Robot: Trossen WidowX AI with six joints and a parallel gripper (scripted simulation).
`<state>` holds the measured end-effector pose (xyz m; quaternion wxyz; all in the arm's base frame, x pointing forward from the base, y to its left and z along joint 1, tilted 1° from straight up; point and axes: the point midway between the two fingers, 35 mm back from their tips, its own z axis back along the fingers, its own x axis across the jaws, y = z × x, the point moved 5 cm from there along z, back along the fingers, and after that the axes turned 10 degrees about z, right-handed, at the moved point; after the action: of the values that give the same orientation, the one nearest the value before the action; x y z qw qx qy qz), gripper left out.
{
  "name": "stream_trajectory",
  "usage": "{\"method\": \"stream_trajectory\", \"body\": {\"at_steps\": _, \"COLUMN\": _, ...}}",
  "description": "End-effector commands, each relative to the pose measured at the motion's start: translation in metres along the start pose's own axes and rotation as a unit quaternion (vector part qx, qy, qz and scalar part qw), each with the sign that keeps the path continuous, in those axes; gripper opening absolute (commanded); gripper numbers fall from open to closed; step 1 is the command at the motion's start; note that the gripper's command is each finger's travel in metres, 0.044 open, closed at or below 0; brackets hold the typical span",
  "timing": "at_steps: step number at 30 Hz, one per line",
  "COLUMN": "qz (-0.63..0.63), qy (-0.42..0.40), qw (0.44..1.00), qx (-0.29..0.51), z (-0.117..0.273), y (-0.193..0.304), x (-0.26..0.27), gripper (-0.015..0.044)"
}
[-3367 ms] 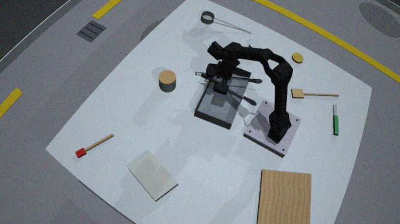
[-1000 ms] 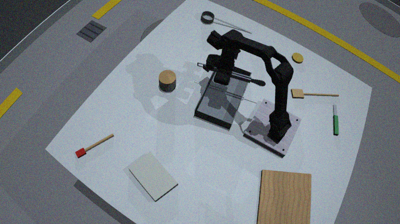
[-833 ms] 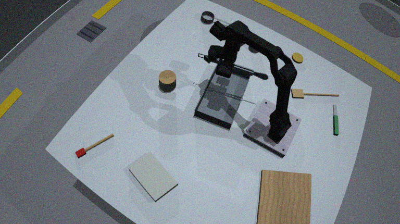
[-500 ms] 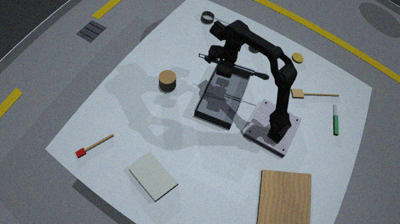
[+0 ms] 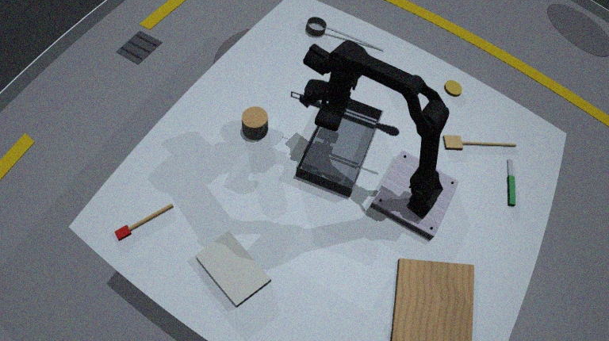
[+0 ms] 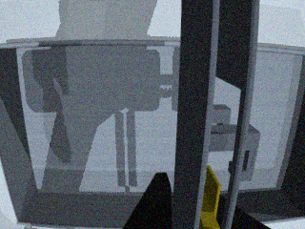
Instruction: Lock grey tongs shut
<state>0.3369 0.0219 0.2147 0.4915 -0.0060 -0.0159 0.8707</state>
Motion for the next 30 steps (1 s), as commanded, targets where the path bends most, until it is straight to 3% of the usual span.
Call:
{"method": "stream_trajectory", "body": {"at_steps": 1, "qz": -0.011, "qy": 0.0, "qw": 1.0, "qx": -0.009, "z": 0.004, "y": -0.007, "x": 0.02, "gripper": -0.015}}
{"method": "stream_trajectory", "body": {"at_steps": 30, "qz": -0.182, "qy": -0.006, "qw": 0.983, "qx": -0.007, "z": 0.004, "y": -0.034, "x": 0.183, "gripper": -0.015}}
